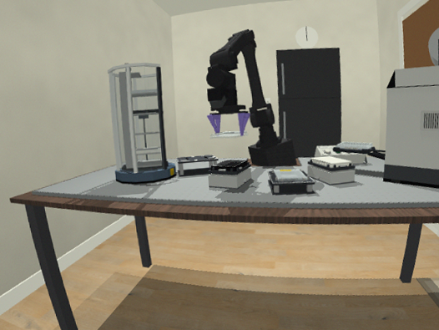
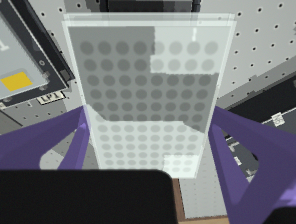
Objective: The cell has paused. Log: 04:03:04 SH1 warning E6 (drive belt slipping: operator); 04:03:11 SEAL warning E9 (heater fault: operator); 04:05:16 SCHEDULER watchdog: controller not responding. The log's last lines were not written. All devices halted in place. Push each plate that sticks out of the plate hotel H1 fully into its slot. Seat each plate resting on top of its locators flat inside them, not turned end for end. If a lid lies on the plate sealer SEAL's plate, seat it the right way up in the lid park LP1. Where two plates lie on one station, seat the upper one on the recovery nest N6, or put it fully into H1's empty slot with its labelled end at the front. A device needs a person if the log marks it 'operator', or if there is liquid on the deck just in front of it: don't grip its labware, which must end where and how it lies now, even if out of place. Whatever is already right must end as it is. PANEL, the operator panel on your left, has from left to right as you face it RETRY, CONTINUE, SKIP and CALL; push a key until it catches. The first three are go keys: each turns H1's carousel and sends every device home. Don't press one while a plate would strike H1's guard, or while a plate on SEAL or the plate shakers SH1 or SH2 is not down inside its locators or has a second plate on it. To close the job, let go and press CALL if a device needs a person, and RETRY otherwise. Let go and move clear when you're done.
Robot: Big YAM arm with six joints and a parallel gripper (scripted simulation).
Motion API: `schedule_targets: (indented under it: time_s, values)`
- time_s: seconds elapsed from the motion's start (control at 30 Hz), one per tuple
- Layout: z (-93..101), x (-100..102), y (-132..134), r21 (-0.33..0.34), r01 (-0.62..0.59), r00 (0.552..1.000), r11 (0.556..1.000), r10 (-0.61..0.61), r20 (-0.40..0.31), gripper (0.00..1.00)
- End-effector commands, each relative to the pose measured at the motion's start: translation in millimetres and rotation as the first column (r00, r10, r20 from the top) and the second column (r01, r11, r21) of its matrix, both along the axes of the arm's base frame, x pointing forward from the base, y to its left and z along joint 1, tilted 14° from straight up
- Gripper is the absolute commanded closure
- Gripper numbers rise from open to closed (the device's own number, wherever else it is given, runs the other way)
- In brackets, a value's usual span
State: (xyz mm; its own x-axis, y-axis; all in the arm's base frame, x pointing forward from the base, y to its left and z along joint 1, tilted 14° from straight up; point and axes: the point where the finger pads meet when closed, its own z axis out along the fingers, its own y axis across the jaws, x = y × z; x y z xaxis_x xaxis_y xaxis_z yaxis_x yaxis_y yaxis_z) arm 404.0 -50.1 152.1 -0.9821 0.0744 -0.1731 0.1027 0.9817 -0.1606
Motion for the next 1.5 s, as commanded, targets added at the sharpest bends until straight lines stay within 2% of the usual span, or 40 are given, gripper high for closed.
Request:
schedule_targets:
  time_s: [0.0, 0.13, 0.17, 0.23, 0.63, 0.7, 0.73, 0.83, 1.13, 1.3, 1.47]
  values:
    - [40.9, 16.3, 5.3, -0.004, 0.003, 0.997, 1.000, -0.003, 0.072, 0.16]
    - [46.3, 15.1, 6.3, -0.003, 0.003, 0.997, 1.000, -0.003, 0.073, 0.16]
    - [37.1, 16.1, 3.7, -0.002, 0.010, 0.999, 1.000, -0.010, 0.043, 0.16]
    - [54.3, 13.3, 7.9, -0.003, 0.003, 0.997, 1.000, -0.003, 0.073, 0.16]
    - [86.2, 6.1, 13.6, -0.002, 0.003, 0.997, 1.000, -0.003, 0.075, 0.16]
    - [86.2, 6.1, 13.6, -0.002, 0.003, 0.997, 1.000, -0.003, 0.075, 0.16]
    - [75.3, 8.8, 11.4, -0.002, 0.009, 0.999, 1.000, -0.009, 0.040, 0.16]
    - [96.7, 3.7, 15.6, -0.001, 0.003, 0.997, 1.000, -0.003, 0.075, 0.16]
    - [120.0, -1.8, 19.4, -0.001, 0.004, 0.997, 1.000, -0.004, 0.075, 0.16]
    - [122.6, -1.9, 18.4, -0.001, 0.010, 0.998, 1.000, -0.010, 0.061, 0.16]
    - [141.2, -7.0, 23.7, 0.000, 0.003, 0.997, 1.000, -0.003, 0.076, 0.16]
